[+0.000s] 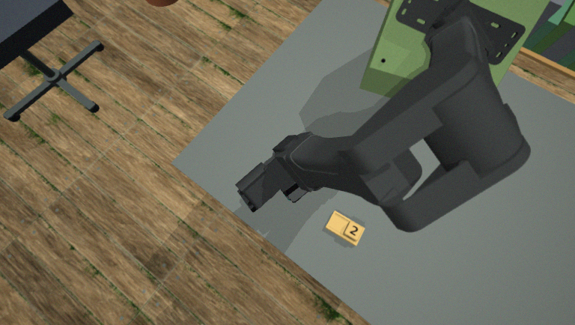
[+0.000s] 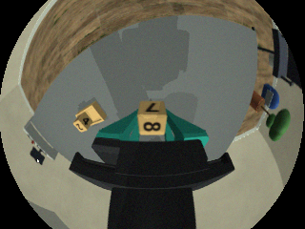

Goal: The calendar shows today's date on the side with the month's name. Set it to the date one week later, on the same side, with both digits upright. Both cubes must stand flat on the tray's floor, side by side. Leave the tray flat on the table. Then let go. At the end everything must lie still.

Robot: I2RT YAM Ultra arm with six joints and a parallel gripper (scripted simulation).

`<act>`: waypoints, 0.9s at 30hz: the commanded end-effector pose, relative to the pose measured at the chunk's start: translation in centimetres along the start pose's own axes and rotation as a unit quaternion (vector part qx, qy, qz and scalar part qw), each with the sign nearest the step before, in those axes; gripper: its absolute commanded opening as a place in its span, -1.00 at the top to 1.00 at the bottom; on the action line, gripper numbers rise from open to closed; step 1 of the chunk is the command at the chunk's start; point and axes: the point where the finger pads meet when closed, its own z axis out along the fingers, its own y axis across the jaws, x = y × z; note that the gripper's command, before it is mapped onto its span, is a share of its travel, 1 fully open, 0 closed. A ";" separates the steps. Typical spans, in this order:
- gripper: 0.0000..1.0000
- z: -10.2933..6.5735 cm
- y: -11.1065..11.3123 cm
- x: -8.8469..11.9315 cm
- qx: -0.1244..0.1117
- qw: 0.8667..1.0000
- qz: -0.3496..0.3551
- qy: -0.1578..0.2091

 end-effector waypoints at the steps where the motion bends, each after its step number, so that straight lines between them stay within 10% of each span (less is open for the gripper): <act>1: 0.45 1.1 -0.4 -0.9 0.006 1.000 0.001 -0.017; 27: 0.45 3.8 -0.4 -1.0 0.006 1.000 0.001 -0.017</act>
